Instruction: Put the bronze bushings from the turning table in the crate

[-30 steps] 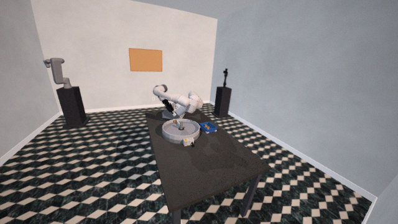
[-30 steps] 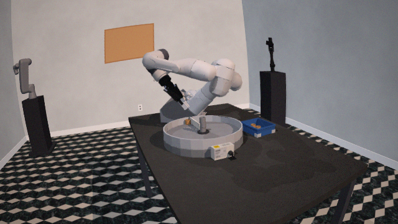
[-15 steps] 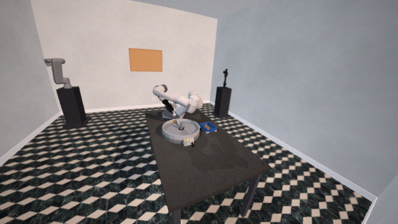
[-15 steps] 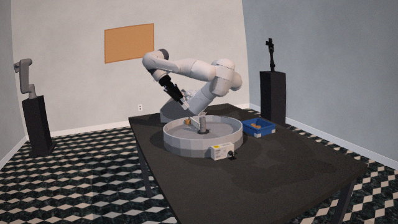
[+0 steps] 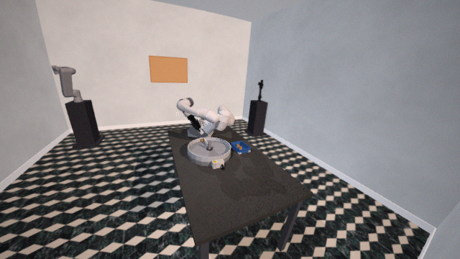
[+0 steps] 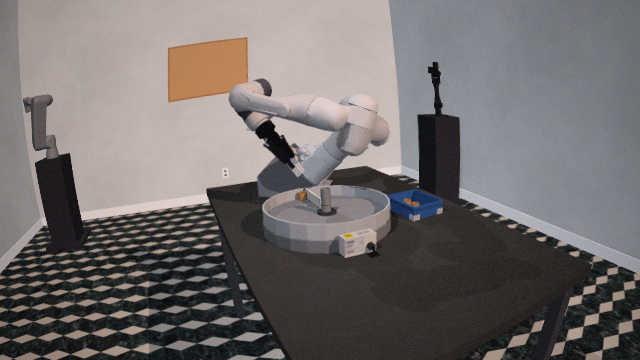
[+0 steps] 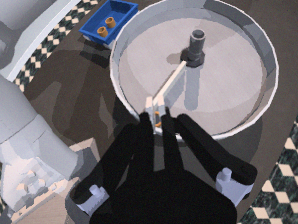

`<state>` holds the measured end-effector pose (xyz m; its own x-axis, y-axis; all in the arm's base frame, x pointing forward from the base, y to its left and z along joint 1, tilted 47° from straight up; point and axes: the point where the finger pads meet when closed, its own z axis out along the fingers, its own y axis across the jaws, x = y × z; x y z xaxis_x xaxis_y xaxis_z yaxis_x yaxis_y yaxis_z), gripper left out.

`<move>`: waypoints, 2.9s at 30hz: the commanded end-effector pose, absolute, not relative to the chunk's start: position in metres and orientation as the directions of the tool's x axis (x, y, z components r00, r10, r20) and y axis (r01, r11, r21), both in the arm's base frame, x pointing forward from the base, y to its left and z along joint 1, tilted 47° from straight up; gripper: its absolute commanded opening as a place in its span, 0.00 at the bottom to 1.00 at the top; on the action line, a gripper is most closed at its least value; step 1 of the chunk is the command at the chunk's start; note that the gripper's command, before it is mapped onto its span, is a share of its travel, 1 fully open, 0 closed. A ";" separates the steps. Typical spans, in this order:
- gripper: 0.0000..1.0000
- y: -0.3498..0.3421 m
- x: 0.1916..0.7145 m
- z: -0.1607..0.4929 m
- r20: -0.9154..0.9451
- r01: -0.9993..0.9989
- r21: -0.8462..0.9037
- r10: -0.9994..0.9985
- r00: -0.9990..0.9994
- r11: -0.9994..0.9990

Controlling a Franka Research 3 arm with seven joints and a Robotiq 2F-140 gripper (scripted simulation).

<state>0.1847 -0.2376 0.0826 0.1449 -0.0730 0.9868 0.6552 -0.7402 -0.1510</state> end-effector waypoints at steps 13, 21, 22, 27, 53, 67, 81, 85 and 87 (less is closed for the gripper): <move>0.06 -0.236 0.185 0.081 0.986 0.654 -0.155 -0.075 0.149 -0.740; 0.06 -0.236 0.185 0.081 0.986 0.654 -0.155 -0.075 0.149 -0.740; 0.06 -0.236 0.185 0.081 0.986 0.654 -0.155 -0.075 0.149 -0.740; 0.06 -0.236 0.185 0.081 0.986 0.654 -0.155 -0.075 0.149 -0.740; 0.06 -0.231 0.189 0.075 0.986 0.654 -0.155 -0.075 0.149 -0.740; 0.06 -0.220 0.199 0.061 0.986 0.654 -0.155 -0.075 0.149 -0.740; 0.06 -0.209 0.209 0.047 0.986 0.654 -0.155 -0.075 0.149 -0.740; 0.06 -0.207 0.210 0.044 0.986 0.654 -0.155 -0.075 0.149 -0.740; 0.06 -0.206 0.211 0.043 0.986 0.654 -0.155 -0.075 0.149 -0.740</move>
<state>0.2103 -0.2079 0.0469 0.1411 -0.0715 0.9874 0.6564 -0.7399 -0.1474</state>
